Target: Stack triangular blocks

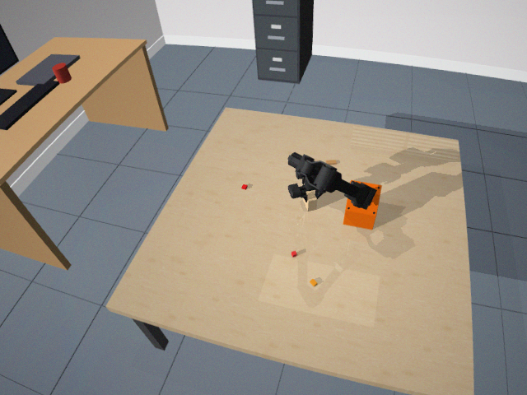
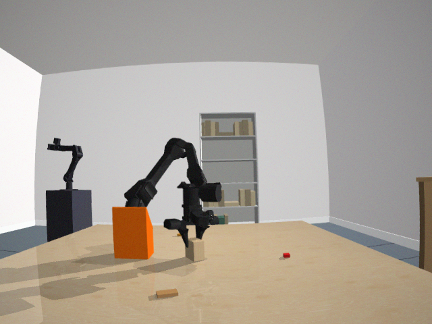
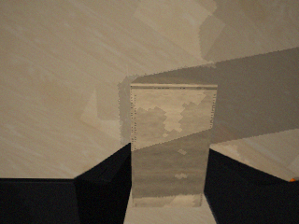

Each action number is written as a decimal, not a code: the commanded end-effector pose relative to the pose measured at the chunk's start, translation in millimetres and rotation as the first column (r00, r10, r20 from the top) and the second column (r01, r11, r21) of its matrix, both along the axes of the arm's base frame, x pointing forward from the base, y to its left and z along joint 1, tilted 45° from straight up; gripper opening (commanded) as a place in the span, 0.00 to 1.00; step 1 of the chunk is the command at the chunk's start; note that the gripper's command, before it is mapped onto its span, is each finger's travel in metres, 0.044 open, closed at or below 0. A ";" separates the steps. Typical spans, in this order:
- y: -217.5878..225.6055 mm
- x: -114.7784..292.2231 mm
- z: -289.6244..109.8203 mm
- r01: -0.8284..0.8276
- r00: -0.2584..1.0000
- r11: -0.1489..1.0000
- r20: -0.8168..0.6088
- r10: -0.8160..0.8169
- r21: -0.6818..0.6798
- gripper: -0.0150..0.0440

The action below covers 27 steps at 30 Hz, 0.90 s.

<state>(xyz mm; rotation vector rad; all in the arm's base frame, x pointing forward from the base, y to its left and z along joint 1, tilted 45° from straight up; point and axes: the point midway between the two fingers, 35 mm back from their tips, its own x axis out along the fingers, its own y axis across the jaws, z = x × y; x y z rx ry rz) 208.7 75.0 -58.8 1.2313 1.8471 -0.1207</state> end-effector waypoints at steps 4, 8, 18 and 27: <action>0.0 0.0 0.0 0.000 1.000 1.000 0.000 0.000 0.000 0.83; 0.0 0.0 0.0 0.000 1.000 1.000 0.000 0.000 0.000 1.00; -13.8 6.2 11.1 0.002 1.000 1.000 0.002 -0.002 -0.007 1.00; -77.6 13.0 77.9 0.000 1.000 1.000 0.000 0.000 -0.005 1.00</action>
